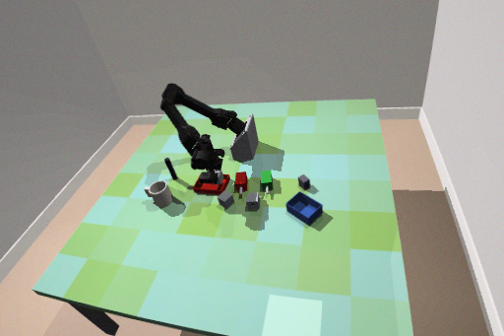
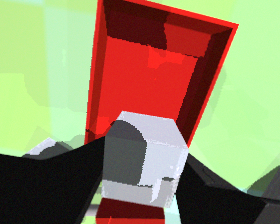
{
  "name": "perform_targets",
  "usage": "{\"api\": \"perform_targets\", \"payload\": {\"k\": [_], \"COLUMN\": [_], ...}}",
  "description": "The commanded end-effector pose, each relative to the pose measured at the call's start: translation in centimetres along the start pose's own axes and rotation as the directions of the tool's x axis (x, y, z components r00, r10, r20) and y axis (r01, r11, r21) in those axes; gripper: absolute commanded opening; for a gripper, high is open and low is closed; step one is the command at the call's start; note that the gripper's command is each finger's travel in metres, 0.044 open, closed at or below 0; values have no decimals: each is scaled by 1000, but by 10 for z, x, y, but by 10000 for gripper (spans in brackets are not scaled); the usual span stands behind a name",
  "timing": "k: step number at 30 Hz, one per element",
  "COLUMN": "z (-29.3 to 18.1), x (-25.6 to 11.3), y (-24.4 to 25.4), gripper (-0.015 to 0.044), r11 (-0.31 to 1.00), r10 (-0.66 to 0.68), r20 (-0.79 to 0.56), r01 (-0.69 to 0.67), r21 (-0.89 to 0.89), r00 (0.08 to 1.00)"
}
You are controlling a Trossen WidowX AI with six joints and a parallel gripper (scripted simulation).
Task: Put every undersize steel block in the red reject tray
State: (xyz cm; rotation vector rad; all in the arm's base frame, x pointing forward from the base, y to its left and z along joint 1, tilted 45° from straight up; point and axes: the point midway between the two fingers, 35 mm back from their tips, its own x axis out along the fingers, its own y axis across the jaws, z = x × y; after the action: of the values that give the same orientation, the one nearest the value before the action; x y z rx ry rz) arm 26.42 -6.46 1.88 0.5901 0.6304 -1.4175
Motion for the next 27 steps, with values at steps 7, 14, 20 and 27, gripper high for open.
{"api": "perform_targets", "payload": {"k": [7,14,20,27], "z": [-2,-2,-7,-23], "x": [-13,-50,-44,-49], "y": [2,2,14,43], "gripper": [368,440,335,325], "r11": [1000,1000,962,533], "r10": [11,21,21,23], "r20": [-1,2,5,2], "r01": [-11,-21,-19,-10], "r21": [-4,-10,-274,-846], "r00": [1000,1000,1000,1000]}}
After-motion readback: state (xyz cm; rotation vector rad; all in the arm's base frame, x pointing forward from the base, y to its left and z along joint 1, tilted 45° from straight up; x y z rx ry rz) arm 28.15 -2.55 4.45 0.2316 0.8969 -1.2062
